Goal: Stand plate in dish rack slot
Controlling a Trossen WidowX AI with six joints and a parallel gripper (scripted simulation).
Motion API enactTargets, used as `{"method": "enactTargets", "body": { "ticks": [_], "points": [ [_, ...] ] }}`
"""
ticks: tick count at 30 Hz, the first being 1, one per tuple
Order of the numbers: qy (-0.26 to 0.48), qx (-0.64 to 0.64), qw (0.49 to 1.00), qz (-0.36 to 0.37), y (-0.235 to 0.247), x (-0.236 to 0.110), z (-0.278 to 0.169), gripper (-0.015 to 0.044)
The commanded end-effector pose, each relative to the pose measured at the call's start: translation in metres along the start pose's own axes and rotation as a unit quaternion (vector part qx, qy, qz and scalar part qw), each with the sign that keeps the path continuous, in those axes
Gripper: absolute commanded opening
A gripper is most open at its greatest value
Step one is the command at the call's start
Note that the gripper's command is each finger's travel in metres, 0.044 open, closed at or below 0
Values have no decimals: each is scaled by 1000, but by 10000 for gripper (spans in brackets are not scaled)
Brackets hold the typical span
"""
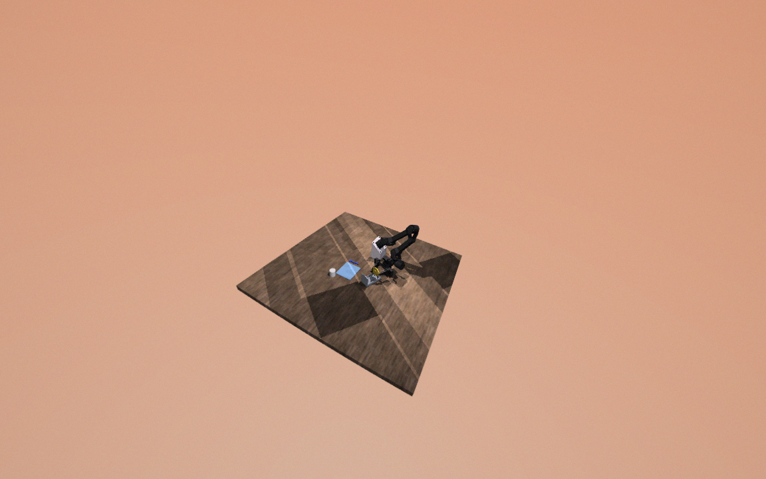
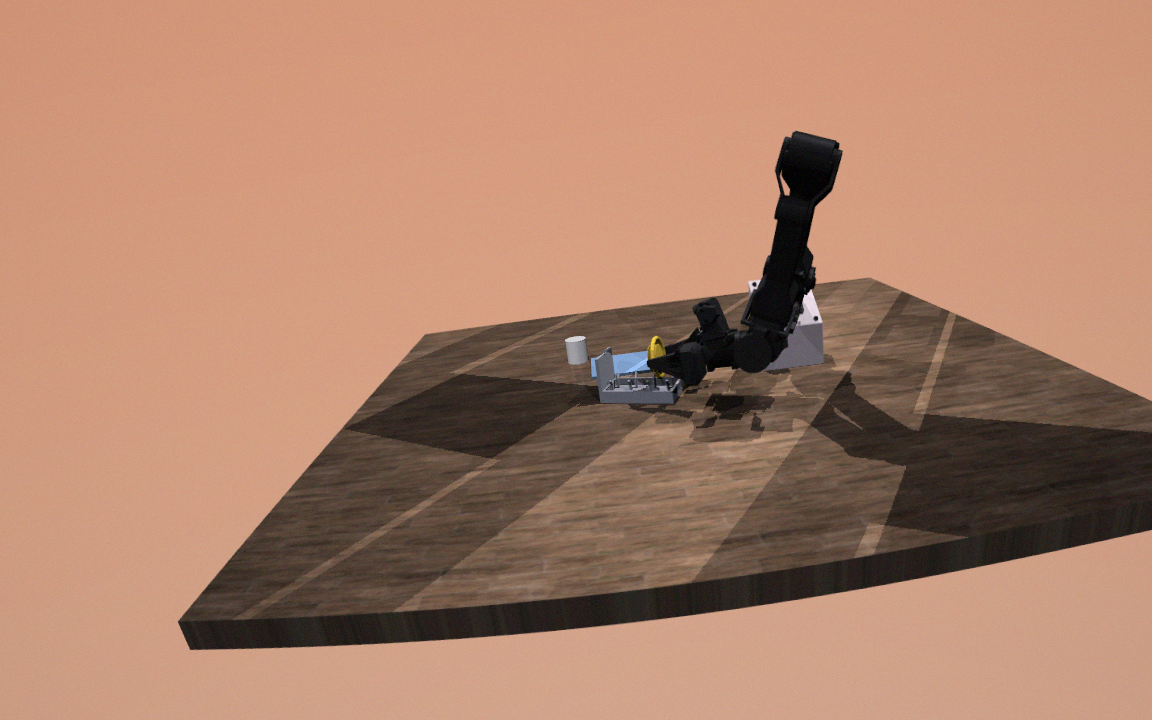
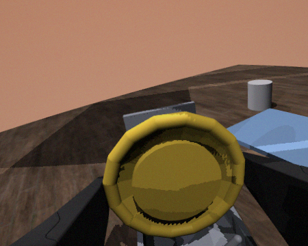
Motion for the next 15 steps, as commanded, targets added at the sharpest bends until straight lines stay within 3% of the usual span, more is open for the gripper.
{"method": "enactTargets", "body": {
  "ticks": [1, 15],
  "points": [
    [0, -6, 1000, -2, -4, 4, 1, 0],
    [4, -9, 1000, -3, -8, 5, -13, 0]
  ]
}}
Point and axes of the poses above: the point midway between the two fingers, 35 mm back from their tips, its own x axis out along the fingers, its own y axis across the jaws, z = x × y, the point moved 10 cm from there along -x, back along the fingers, and after that the axes turned 4 degrees about x, right-handed, at the moved point
